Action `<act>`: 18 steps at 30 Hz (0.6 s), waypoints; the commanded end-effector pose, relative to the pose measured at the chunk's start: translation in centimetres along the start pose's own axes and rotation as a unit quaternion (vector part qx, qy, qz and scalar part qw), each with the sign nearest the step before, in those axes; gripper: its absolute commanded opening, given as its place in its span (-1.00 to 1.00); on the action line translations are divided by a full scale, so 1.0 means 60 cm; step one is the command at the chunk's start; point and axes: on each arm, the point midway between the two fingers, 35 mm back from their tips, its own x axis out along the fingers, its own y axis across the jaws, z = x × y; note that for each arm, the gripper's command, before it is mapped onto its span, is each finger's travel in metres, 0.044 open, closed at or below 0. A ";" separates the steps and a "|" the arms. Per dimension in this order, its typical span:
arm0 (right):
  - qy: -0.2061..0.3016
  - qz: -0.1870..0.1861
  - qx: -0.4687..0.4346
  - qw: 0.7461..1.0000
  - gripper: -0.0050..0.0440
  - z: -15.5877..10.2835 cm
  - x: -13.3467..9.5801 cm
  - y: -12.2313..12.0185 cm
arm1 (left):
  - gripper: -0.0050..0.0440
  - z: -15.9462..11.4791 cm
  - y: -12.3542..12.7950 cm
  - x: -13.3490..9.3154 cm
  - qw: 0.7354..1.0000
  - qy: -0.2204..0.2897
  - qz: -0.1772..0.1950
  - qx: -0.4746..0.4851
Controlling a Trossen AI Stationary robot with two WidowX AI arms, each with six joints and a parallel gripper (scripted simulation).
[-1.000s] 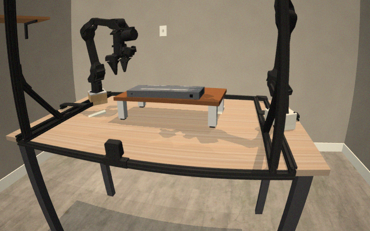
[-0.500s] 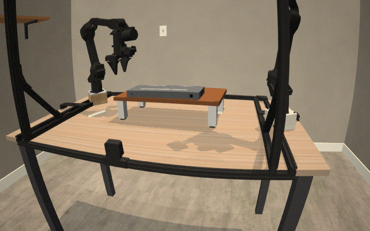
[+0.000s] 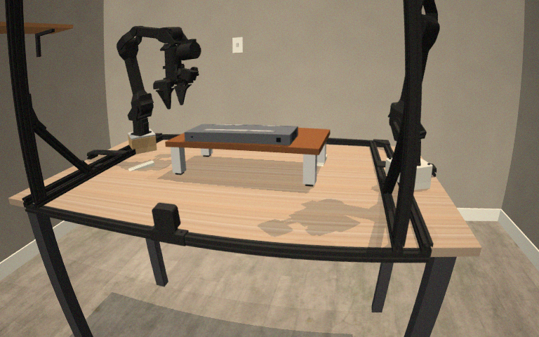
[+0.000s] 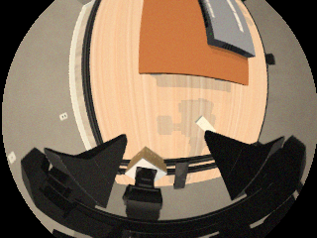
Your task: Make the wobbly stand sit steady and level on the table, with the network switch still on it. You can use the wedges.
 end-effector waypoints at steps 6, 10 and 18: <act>-0.012 -0.010 0.082 0.996 1.00 0.014 0.004 0.006 | 1.00 0.000 0.000 0.000 1.000 0.000 0.000 0.000; -0.016 -0.024 0.193 0.981 1.00 0.018 0.006 0.013 | 1.00 0.000 0.000 0.000 1.000 0.000 0.000 0.000; -0.019 -0.039 0.301 0.953 1.00 0.024 0.008 0.018 | 1.00 0.000 0.000 0.000 1.000 0.000 0.000 0.000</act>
